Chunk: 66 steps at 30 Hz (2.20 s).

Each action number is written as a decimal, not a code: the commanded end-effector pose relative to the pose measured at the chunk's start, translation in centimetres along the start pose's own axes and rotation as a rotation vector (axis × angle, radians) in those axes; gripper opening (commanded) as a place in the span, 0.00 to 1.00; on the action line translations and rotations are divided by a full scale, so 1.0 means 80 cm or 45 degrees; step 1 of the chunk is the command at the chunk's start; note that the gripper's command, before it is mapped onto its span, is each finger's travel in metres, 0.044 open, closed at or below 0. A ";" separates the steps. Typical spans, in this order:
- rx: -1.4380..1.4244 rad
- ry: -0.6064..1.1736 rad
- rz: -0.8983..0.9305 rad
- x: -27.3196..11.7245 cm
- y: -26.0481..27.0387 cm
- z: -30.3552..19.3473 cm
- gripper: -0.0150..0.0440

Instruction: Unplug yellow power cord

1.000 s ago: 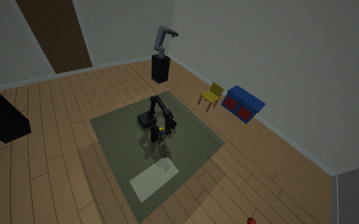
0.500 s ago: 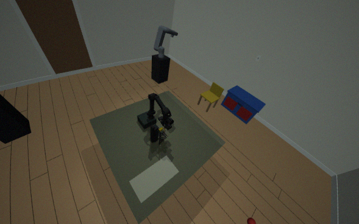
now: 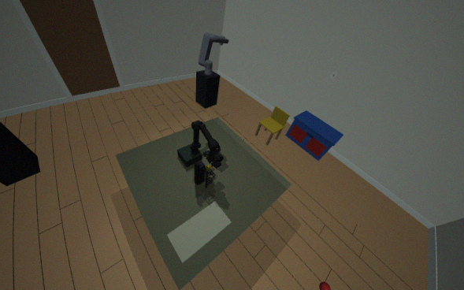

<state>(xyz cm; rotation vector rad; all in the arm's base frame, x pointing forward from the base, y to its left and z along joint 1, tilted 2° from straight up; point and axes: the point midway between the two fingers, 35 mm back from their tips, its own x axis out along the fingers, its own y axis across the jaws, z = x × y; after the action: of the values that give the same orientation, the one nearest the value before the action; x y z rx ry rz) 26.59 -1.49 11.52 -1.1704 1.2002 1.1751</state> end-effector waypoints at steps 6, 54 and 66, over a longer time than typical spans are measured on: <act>-0.004 -0.004 0.007 0.001 0.001 -0.017 0.53; 0.000 0.001 0.001 0.013 0.001 -0.032 0.25; -0.001 -0.003 0.002 0.013 -0.001 -0.007 0.25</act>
<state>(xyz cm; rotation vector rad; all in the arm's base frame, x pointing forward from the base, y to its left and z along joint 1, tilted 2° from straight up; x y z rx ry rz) 26.44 -4.36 10.38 -1.1880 1.2534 1.1373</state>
